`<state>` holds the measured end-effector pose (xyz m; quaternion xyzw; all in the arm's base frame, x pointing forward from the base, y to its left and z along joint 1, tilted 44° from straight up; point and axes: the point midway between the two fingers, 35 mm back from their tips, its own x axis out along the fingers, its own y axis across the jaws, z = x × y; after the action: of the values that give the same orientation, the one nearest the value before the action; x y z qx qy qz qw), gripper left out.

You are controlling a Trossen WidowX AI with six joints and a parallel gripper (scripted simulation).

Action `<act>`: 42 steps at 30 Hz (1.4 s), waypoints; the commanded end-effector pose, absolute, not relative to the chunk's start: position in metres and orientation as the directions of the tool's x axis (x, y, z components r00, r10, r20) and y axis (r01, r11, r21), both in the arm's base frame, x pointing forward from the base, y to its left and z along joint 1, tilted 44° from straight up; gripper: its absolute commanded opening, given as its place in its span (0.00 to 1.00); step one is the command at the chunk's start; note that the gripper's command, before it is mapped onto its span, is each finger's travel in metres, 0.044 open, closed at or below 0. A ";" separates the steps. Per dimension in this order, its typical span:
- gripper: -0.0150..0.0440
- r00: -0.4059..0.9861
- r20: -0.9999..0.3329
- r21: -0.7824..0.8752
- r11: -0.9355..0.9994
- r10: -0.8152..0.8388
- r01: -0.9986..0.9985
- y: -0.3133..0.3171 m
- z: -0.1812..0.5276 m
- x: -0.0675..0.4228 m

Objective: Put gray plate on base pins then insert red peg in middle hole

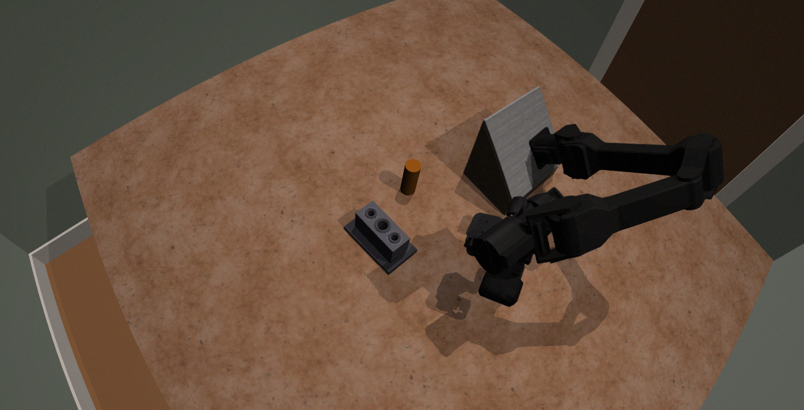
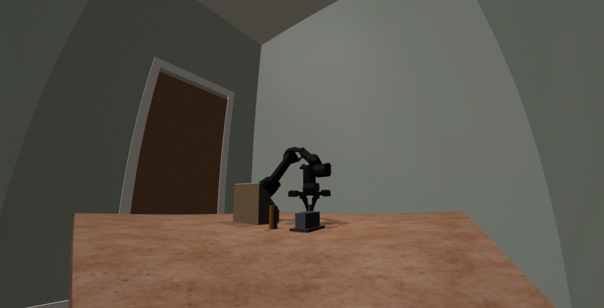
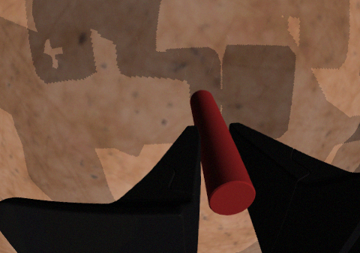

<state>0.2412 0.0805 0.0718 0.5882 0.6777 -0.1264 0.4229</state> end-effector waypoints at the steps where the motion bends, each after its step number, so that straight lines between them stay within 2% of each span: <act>1: 0.25 0.048 -0.720 0.323 0.273 0.692 0.906 0.081 0.071 0.240; 30: 0.25 0.047 -0.727 0.319 0.276 0.685 0.907 0.022 0.127 0.243; 42: 0.25 0.051 -0.730 0.320 0.274 0.682 0.907 0.011 0.112 0.264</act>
<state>0.2559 0.0175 0.1155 0.5892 0.6756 -0.1318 0.4231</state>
